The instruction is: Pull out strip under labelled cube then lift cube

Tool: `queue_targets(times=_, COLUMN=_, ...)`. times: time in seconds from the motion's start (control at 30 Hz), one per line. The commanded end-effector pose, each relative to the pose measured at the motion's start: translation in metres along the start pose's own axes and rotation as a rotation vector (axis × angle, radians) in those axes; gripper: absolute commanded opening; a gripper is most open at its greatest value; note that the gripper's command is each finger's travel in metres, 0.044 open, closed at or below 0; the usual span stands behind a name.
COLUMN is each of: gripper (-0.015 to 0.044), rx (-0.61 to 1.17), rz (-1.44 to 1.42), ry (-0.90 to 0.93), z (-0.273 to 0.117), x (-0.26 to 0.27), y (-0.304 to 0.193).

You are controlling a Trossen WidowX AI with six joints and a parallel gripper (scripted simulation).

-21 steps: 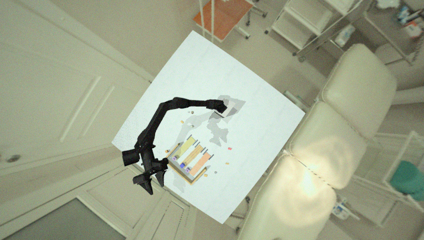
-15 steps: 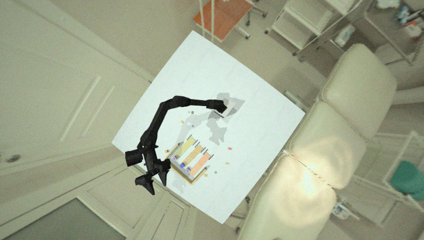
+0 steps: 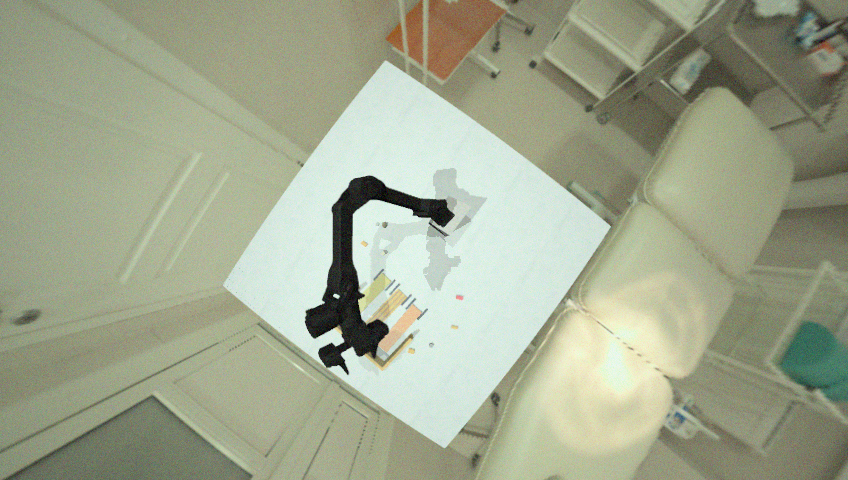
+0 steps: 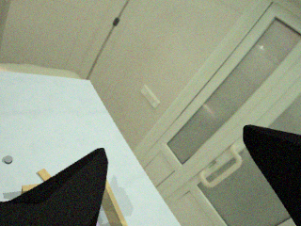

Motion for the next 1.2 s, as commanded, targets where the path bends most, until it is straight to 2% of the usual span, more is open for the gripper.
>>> queue_targets(times=0.0, gripper=0.0400, rx=0.252, rz=0.362, ry=-0.024, z=-0.011, x=0.069, y=0.008)
queue_targets(times=0.3, gripper=0.0400, rx=0.463, rz=0.662, ry=-0.140, z=-0.035, x=0.135, y=0.008)
queue_targets(times=0.6, gripper=0.0400, rx=0.635, rz=0.937, ry=-0.356, z=-0.075, x=0.201, y=0.000)
queue_targets(times=1.17, gripper=0.0400, rx=0.645, rz=0.957, ry=-0.376, z=-0.078, x=0.206, y=0.000)
Point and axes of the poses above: the point midway between the two fingers, 35 mm back from their tips, its own z axis out along the fingers, its own x axis across the jaws, y = z × x, the point moved 5 cm from there along -z, back along the fingers, and after that the axes turned 8 degrees about -z, right-handed, at the moved point
